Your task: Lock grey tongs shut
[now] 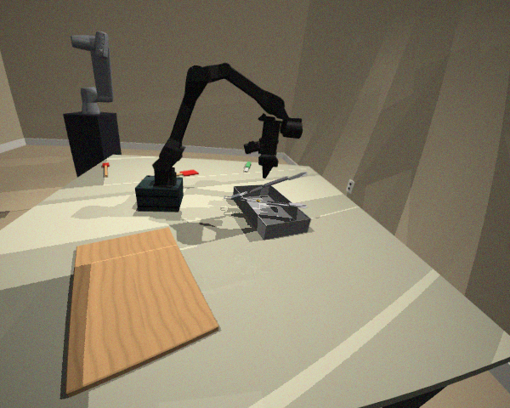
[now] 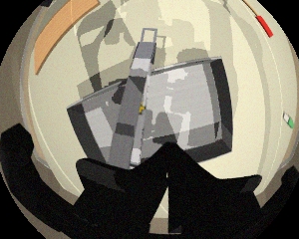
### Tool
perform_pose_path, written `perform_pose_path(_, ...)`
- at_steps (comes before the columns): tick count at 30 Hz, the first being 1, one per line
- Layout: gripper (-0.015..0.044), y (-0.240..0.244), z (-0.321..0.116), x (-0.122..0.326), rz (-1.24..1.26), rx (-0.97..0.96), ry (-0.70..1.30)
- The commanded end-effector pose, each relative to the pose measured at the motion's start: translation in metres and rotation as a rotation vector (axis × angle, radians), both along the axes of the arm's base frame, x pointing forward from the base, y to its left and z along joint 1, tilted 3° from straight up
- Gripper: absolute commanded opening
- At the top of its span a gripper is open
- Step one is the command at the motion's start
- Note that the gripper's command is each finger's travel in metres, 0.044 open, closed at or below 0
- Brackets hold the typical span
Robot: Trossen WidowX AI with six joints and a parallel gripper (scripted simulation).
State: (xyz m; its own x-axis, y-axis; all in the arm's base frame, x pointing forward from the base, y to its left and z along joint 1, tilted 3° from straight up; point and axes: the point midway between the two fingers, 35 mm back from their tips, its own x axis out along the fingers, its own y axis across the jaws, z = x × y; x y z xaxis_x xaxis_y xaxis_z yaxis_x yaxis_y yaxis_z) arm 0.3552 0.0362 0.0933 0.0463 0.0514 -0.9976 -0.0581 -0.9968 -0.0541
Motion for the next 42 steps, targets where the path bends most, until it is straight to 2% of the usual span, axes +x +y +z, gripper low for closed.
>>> perform_pose_path(1,-0.015,0.001,-0.006,0.001,0.006,0.004,0.003)
perform_pose_path(32,-0.015,0.004,-0.057,0.002,0.006,0.005,0.003)
perform_pose_path(42,-0.015,0.001,-0.058,0.002,0.004,0.001,0.002)
